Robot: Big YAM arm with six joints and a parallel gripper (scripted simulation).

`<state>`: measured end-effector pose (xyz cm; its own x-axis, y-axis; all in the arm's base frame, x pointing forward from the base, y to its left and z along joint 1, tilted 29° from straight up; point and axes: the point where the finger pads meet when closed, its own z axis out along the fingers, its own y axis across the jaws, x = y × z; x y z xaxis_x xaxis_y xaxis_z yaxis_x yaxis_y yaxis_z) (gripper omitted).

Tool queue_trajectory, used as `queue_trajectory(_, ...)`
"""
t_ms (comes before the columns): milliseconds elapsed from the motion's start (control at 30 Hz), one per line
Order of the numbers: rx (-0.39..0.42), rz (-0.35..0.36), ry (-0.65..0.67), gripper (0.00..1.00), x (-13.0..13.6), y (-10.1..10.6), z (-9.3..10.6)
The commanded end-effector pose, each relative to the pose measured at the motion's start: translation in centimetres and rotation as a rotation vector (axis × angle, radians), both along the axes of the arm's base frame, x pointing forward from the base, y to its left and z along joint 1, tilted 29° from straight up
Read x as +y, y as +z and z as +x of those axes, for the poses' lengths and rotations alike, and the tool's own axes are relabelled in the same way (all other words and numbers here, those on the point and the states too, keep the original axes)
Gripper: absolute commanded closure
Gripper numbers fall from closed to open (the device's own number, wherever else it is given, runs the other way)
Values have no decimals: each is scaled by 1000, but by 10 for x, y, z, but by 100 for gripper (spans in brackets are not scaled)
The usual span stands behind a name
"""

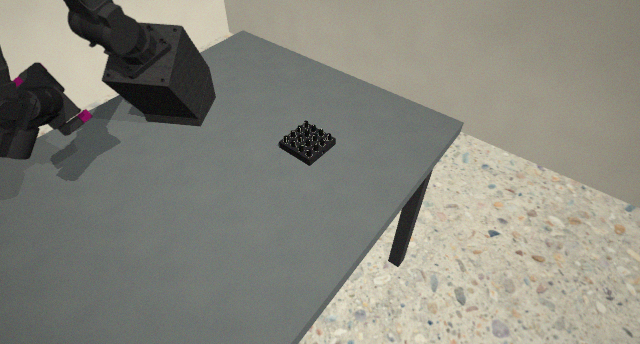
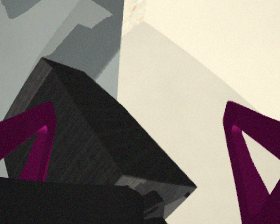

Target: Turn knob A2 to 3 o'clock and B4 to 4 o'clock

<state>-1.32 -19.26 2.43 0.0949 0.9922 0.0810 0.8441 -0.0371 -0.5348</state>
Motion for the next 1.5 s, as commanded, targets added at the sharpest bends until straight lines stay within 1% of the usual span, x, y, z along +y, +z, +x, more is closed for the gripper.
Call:
queue_trajectory(0, -1, -3, 0, 0, -1, 1, 0)
queue_trajectory(533, -1, -3, 0, 0, -1, 1, 0)
queue_trajectory(567, -6, -28, -8, 0, -6, 7, 1)
queue_trajectory(633, -12, -38, 2, 0, -9, 7, 4)
queue_trajectory(800, -47, -77, 50, 0, -23, 8, 19)
queue_trajectory(900, -88, -123, 102, 0, -39, 12, 38)
queue_trajectory(967, -126, -163, 148, 0, -51, 16, 55)
queue_trajectory(1033, -156, -187, 192, 0, -61, 18, 72)
queue_trajectory(1100, -156, -187, 192, 0, -61, 18, 72)
queue_trajectory(1133, -179, -201, 228, 0, -68, 18, 85)
queue_trajectory(1167, -220, -254, 264, 0, -78, 30, 101)
queue_trajectory(1267, -269, -299, 324, 0, -88, 39, 126)
queue_trajectory(1367, -316, -329, 388, 0, -97, 45, 153)
queue_trajectory(1467, -370, -383, 444, 0, -104, 61, 177)
